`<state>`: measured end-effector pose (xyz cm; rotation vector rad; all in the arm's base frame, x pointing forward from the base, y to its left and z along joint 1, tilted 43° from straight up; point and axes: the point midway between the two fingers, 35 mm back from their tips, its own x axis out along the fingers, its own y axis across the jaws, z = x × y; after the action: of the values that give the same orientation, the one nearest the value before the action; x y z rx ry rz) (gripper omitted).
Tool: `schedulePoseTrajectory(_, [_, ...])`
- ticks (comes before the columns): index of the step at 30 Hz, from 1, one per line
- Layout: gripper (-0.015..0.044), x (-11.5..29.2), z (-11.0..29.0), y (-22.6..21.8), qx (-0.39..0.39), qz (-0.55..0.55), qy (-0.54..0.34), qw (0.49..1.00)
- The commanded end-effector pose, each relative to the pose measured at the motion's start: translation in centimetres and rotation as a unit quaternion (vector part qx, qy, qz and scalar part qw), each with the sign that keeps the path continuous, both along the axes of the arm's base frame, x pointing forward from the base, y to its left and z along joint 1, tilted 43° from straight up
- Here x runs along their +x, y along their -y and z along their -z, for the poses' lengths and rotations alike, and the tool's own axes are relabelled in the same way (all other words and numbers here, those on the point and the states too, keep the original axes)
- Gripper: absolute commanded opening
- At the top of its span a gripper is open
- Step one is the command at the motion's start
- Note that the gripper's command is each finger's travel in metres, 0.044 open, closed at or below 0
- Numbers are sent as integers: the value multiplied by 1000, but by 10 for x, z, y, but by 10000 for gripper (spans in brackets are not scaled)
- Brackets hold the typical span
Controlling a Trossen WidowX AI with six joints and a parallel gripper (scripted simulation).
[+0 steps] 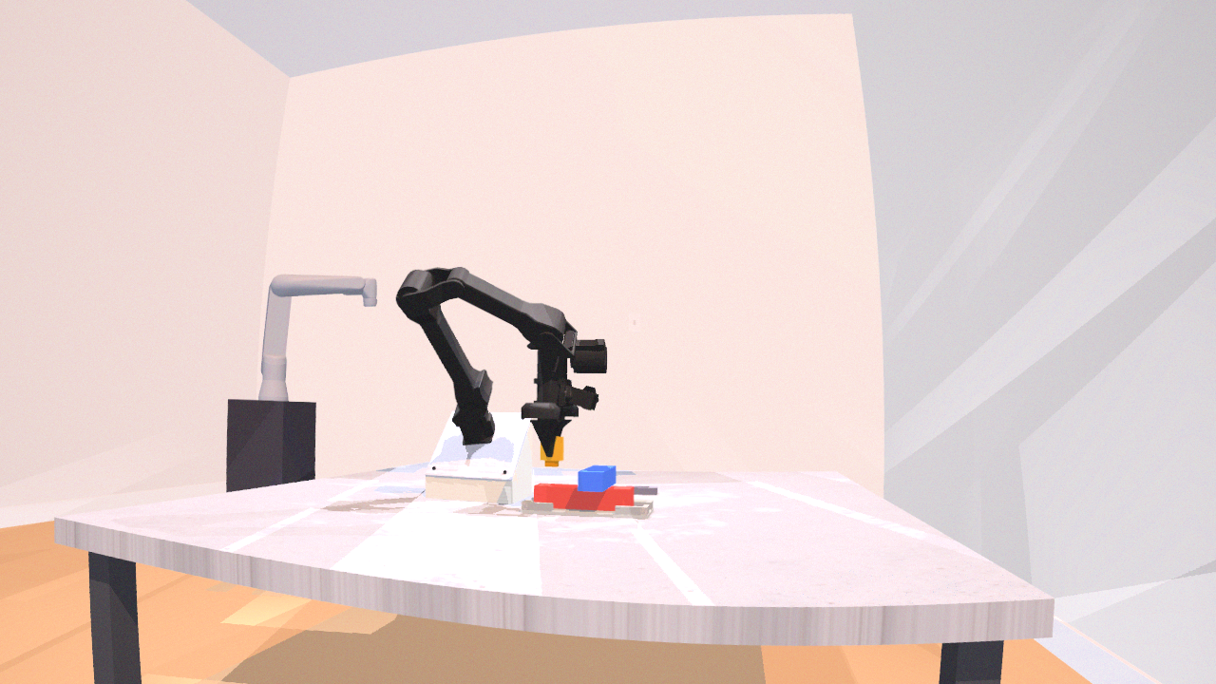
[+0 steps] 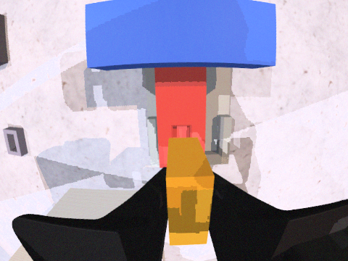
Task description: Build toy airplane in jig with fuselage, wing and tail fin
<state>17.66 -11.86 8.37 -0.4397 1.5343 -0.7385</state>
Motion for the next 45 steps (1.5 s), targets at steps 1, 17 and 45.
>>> schedulePoseTrajectory(1, [65, 0, 0, 1, -3, -2, -2, 1000])
schedulePoseTrajectory(17, [65, -1, 9, 11, -2, -2, -1, 1000])
schedulePoseTrajectory(45, [31, -3, 27, 28, -1, -1, 3, 1000])
